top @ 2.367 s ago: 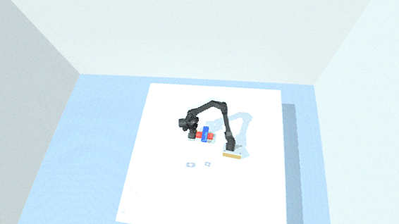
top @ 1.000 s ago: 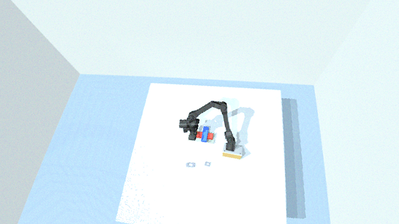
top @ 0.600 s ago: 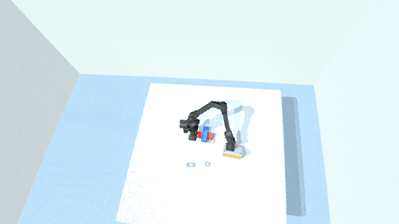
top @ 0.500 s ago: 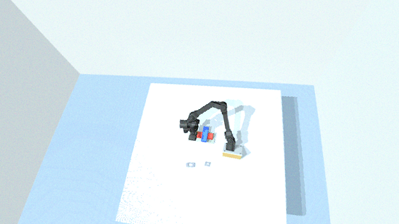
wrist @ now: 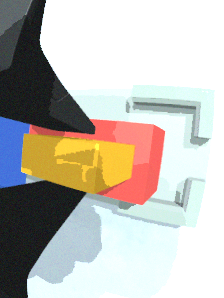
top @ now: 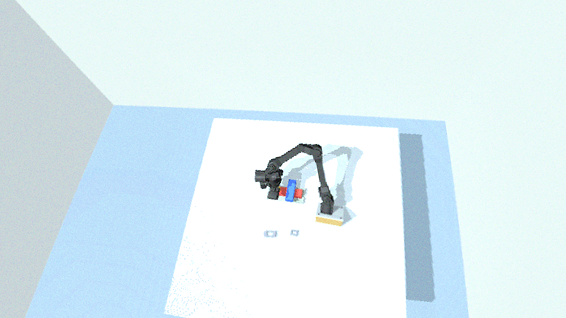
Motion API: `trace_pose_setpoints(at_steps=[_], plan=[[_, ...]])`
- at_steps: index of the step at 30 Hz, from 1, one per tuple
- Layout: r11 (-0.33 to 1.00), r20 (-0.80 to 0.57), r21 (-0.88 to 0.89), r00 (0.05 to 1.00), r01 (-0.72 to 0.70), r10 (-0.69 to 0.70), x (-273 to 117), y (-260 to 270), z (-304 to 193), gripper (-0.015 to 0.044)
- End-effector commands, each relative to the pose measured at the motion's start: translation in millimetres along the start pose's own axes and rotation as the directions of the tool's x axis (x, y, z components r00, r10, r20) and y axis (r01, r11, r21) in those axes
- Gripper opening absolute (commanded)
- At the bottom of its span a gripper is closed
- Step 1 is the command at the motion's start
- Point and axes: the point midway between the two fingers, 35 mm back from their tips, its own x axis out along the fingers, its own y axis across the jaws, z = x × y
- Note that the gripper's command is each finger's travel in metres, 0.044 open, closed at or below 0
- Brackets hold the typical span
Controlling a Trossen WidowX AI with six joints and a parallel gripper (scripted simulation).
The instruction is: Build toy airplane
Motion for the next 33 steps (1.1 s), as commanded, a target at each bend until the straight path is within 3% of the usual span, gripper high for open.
trace_pose_setpoints(at_steps=[1, 3, 12, 19, 33], plan=[[1.0, 0.0, 0.0, 1.0, 0.0, 0.0, 0, 0, 0, 0.021], [1.0, 0.0, 0.0, 1.0, 0.0, 0.0, 0, 0, 0, 0.026], [1.0, 0.0, 0.0, 1.0, 0.0, 0.0, -2, 0, 0, 0.026], [1.0, 0.0, -0.005, 1.0, -0.001, 0.001, -88, 1, 0, 0.026], [1.0, 0.0, -0.005, 1.0, 0.0, 0.0, -90, -1, 2, 0.026]])
